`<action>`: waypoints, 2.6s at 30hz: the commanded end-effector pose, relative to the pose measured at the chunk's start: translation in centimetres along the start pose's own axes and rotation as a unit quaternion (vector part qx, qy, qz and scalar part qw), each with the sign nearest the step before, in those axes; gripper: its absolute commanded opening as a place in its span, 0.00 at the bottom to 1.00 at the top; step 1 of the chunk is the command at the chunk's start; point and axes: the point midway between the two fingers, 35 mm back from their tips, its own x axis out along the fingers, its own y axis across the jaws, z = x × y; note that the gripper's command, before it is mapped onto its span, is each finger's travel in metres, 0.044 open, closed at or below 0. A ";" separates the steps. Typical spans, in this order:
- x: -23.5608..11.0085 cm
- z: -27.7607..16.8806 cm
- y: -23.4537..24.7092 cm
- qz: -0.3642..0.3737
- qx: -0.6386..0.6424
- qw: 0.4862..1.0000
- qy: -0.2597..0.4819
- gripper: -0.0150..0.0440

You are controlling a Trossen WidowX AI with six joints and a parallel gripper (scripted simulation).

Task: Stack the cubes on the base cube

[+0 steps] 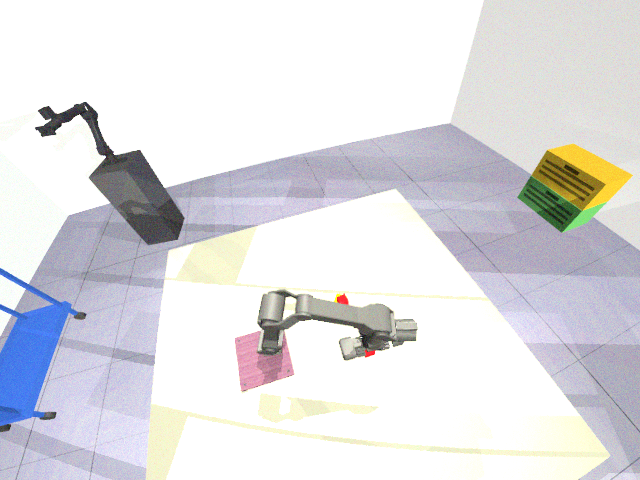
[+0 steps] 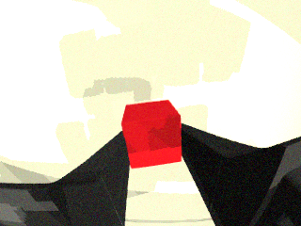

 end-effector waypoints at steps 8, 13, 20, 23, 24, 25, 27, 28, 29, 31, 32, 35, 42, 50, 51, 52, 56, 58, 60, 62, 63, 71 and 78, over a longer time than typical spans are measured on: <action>-3.6 0.1 0.2 -0.004 0.003 1.000 0.000 0.43; -5.0 0.2 0.5 -0.004 0.003 1.000 0.000 0.43; -5.0 1.2 0.2 -0.004 0.064 0.998 -0.002 0.43; -5.0 1.9 0.1 -0.004 0.105 0.994 -0.002 0.43; -5.0 2.1 0.1 -0.004 0.119 0.993 -0.003 0.43; -5.0 2.4 0.0 -0.004 0.132 0.991 -0.003 0.43; -5.0 2.8 -0.1 -0.004 0.160 0.987 -0.003 0.43; -5.0 3.1 -0.1 -0.004 0.173 0.985 -0.004 0.43; -5.0 3.3 -0.1 -0.004 0.187 0.982 -0.004 0.43; -5.0 3.8 -0.2 -0.004 0.213 0.977 -0.004 0.43; -5.0 4.0 -0.2 -0.003 0.227 0.974 -0.005 0.43; -4.9 4.7 -0.3 -0.003 0.267 0.964 -0.005 0.43; -4.9 6.4 -0.4 -0.002 0.358 0.934 -0.007 0.43; -4.9 8.2 -0.5 -0.001 0.458 0.889 -0.008 0.43; -4.9 8.5 -0.5 0.000 0.470 0.883 -0.008 0.43; -4.9 8.7 -0.5 0.000 0.482 0.876 -0.008 0.43; -4.9 9.6 -0.4 0.001 0.529 0.848 -0.008 0.43; -4.9 10.1 -0.4 0.001 0.552 0.834 -0.009 0.43; -4.8 10.6 -0.4 0.002 0.575 0.818 -0.009 0.43; -4.8 11.0 -0.3 0.002 0.597 0.802 -0.009 0.43; -4.8 11.3 -0.3 0.002 0.608 0.794 -0.009 0.43; -4.8 13.1 -0.1 0.004 0.691 0.722 -0.009 0.43; -4.8 14.7 0.2 0.005 0.757 0.653 -0.009 0.43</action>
